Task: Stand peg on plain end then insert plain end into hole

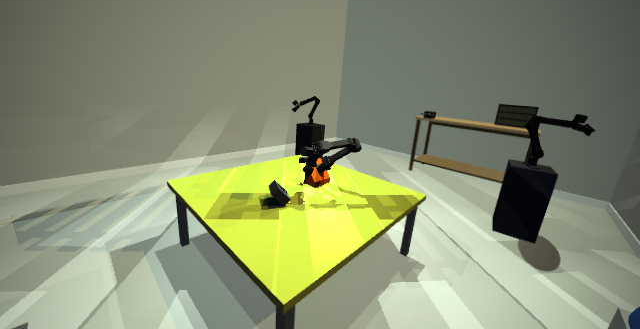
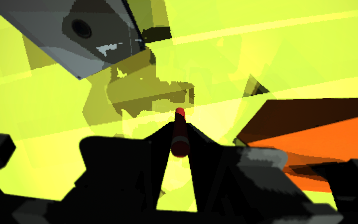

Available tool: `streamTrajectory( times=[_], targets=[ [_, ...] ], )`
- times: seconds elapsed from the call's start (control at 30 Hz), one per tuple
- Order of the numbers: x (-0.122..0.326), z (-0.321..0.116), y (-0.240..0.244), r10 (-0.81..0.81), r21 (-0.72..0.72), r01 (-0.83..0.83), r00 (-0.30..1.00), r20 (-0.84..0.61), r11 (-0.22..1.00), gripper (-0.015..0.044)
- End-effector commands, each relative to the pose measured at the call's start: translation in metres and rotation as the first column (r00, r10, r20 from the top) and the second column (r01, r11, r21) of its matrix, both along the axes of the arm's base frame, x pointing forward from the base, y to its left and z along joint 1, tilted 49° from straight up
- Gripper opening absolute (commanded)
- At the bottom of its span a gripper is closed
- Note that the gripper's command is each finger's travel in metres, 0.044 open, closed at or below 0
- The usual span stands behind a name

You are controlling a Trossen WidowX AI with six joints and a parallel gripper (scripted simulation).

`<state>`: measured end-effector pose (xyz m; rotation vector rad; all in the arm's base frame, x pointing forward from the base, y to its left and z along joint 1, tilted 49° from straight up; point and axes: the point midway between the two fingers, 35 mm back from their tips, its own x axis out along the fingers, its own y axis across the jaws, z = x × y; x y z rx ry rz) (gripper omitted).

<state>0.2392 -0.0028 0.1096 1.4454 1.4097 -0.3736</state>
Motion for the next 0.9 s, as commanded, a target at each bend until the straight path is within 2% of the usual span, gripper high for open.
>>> streamTrajectory(
  times=[0.0,0.87],
  targets=[
    [0.0009,-0.0002,-0.001,0.032,-0.021,-0.031,0.999,0.027,0.999,0.0],
    [0.0072,0.001,-0.0038,0.26,-0.16,-0.232,0.947,0.186,0.959,0.0]
  ],
)
